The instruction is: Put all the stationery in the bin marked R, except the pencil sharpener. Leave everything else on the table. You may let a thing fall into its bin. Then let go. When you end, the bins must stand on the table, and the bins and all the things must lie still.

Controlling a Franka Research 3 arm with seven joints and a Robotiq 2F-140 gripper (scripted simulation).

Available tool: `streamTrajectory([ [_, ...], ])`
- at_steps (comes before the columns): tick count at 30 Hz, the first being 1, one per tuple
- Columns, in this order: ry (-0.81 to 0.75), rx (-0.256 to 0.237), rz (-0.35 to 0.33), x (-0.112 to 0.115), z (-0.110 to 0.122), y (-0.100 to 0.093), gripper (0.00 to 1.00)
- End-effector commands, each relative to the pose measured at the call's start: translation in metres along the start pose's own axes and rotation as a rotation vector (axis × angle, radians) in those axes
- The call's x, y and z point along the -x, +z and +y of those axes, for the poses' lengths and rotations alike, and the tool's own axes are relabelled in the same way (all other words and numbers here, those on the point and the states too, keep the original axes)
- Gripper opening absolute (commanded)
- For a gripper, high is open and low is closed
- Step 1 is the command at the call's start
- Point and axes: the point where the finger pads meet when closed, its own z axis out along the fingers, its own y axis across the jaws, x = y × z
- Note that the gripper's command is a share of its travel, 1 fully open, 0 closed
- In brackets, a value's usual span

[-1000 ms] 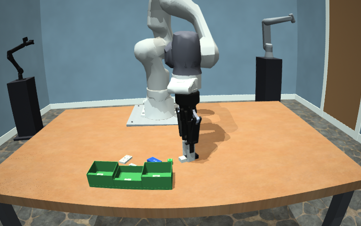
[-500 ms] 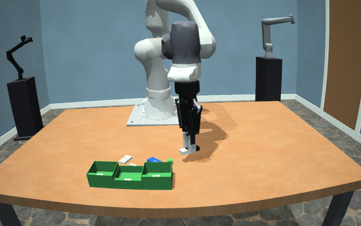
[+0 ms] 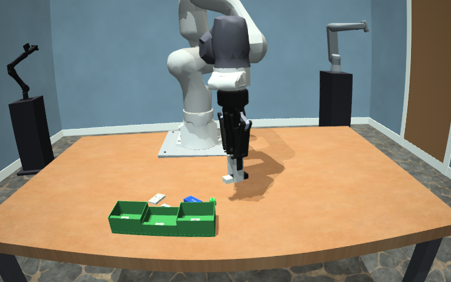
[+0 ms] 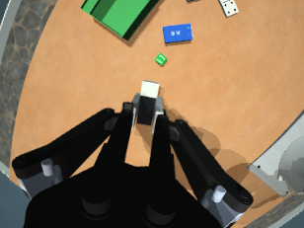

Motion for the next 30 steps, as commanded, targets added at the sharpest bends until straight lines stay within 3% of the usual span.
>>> streamTrajectory([
  [1,0.024,0.011,0.002,0.001,0.003,0.000,0.11],
  [20,0.024,0.011,0.002,0.000,0.003,-0.006,0.11],
  [23,0.024,0.011,0.002,-0.005,0.000,-0.006,0.11],
  [30,0.024,0.011,0.002,-0.043,-0.018,-0.006,0.11],
])
